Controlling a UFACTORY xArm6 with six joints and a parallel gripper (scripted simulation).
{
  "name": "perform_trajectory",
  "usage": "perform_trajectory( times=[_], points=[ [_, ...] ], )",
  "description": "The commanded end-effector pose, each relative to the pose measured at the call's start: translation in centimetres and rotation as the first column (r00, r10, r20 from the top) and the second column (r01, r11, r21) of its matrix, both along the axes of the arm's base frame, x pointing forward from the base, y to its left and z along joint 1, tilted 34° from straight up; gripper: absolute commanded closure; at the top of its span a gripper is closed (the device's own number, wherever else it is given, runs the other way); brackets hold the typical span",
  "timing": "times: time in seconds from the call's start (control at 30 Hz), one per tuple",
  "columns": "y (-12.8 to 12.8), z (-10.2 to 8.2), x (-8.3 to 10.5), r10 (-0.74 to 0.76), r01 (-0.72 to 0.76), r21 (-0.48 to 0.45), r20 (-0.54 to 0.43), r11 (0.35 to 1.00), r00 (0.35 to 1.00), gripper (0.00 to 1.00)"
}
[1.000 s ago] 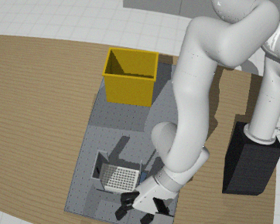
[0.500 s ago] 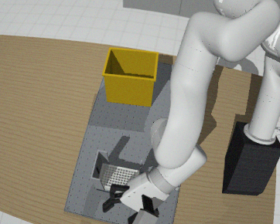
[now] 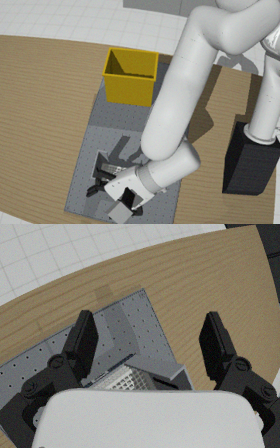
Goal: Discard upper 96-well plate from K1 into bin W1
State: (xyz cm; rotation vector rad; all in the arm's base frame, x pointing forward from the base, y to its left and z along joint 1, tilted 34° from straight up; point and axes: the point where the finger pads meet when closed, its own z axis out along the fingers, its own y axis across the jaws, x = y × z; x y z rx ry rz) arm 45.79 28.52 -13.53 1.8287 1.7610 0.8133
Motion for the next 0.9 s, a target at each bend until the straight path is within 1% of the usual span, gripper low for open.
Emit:
perform_trajectory(
  times=[0.0, 0.1, 0.17, 0.33, 0.4, 0.6, 0.67, 0.73, 0.87],
  points=[
    [0.0, 1.1, 1.4, -0.077, 0.077, 0.010, 0.027, 0.997, 0.997, 0.00],
    [-0.4, 2.0, 2.5, -0.153, 0.152, 0.024, 0.048, 0.988, 0.987, 0.00],
    [-0.4, 2.0, 2.5, -0.153, 0.152, 0.024, 0.048, 0.988, 0.987, 0.00],
    [-1.3, 3.5, 4.1, -0.291, 0.288, 0.050, 0.078, 0.956, 0.954, 0.00],
    [-1.4, 3.7, 4.3, -0.303, 0.299, 0.052, 0.080, 0.953, 0.950, 0.00],
    [-2.7, 5.4, 5.7, -0.447, 0.441, 0.078, 0.096, 0.894, 0.889, 0.00],
    [-3.3, 6.0, 6.1, -0.505, 0.498, 0.087, 0.098, 0.863, 0.857, 0.00],
    [-3.3, 6.0, 6.1, -0.505, 0.498, 0.087, 0.098, 0.863, 0.857, 0.00],
    [-4.7, 7.3, 6.6, -0.615, 0.607, 0.102, 0.094, 0.788, 0.783, 0.00]
  ],
)
